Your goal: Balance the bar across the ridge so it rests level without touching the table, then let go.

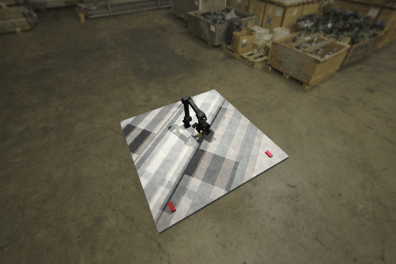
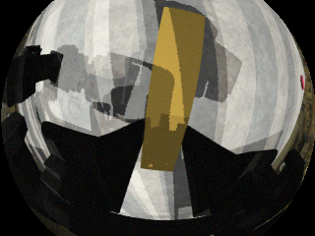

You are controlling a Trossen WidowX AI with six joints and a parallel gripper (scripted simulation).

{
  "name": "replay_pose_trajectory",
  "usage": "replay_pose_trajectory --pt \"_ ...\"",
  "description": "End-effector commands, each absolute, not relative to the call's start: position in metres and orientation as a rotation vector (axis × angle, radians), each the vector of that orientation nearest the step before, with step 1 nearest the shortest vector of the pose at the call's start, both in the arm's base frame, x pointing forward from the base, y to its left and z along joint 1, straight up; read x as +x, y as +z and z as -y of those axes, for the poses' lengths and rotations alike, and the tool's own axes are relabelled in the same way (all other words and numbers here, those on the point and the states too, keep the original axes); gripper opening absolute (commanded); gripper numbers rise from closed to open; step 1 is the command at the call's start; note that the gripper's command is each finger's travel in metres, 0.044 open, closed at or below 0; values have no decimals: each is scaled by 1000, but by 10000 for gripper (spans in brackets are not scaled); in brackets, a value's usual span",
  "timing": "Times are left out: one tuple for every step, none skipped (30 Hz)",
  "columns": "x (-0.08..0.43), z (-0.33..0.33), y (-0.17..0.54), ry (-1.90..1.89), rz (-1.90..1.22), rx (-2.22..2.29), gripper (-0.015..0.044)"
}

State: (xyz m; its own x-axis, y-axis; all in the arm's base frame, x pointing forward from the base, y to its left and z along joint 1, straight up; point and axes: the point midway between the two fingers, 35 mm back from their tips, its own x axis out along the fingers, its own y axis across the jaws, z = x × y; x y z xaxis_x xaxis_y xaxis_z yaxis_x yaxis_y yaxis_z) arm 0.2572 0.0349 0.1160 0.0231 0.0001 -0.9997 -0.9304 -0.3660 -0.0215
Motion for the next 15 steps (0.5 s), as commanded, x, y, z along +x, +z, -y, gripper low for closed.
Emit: replay_pose_trajectory --pt "257 -35 115 1464 -988 -1495 0" --pt "257 -35 115 1464 -988 -1495 0" --pt "257 -35 115 1464 -988 -1495 0" --pt "257 -35 115 1464 -988 -1495 0" --pt "257 -35 115 1464 -988 -1495 0" --pt "257 -35 115 1464 -988 -1495 0" --pt "257 -35 115 1464 -988 -1495 0" --pt "257 -35 115 1464 -988 -1495 0" --pt "257 -35 115 1464 -988 -1495 0" --pt "257 -35 115 1464 -988 -1495 0" --pt "257 -35 115 1464 -988 -1495 0" --pt "257 -35 115 1464 -988 -1495 0" --pt "257 -35 114 1464 -988 -1495 0" --pt "257 -36 114 1464 -988 -1495 0" --pt "257 -36 114 1464 -988 -1495 0"
